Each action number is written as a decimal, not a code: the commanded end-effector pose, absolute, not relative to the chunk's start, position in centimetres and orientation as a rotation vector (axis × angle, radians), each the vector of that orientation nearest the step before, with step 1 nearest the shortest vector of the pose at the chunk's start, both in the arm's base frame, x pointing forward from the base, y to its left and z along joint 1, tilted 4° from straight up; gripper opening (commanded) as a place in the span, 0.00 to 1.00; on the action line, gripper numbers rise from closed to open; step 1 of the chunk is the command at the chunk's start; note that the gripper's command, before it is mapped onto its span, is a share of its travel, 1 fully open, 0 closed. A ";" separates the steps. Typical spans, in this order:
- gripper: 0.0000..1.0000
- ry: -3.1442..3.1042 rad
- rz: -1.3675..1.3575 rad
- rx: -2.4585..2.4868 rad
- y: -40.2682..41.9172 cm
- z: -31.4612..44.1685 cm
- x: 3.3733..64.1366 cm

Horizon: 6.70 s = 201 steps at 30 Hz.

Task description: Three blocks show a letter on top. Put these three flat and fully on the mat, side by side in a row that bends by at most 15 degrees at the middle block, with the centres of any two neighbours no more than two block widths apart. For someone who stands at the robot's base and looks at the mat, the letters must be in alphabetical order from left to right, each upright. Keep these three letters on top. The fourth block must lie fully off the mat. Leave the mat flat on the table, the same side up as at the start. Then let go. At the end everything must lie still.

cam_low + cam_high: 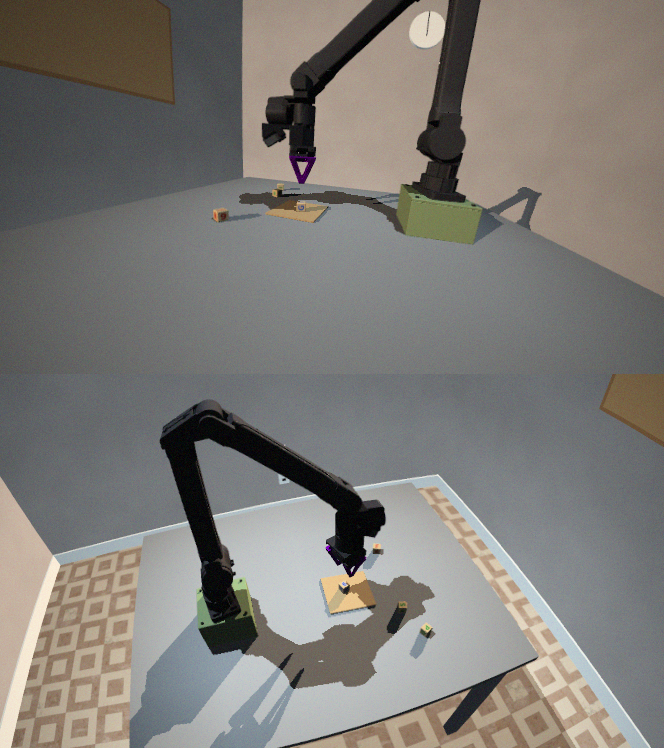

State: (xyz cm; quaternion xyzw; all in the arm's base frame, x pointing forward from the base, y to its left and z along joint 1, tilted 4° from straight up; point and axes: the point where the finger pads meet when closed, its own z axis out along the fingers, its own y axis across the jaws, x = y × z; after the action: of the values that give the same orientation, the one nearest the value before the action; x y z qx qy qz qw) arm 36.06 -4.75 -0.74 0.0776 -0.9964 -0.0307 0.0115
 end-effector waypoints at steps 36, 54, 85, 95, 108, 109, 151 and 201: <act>0.58 -3.120 -0.088 0.235 -4.2 -4.6 36.2; 0.58 -3.123 -0.088 0.235 -4.1 -5.9 36.2; 0.58 -3.137 -0.083 0.237 -4.2 -5.5 36.4; 0.58 -3.154 -0.078 0.239 -4.1 -4.9 36.5; 0.58 -3.154 -0.078 0.239 -4.1 -4.9 36.5; 0.58 -3.154 -0.078 0.239 -4.1 -4.9 36.5; 0.58 -3.124 -0.088 0.234 -3.9 -9.2 35.8; 0.20 -3.142 -0.082 0.238 -3.9 -8.6 36.2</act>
State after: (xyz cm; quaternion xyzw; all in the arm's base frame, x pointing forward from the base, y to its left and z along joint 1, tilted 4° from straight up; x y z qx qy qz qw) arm 35.52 -4.09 -9.12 0.0769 -0.9965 -0.0300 0.0106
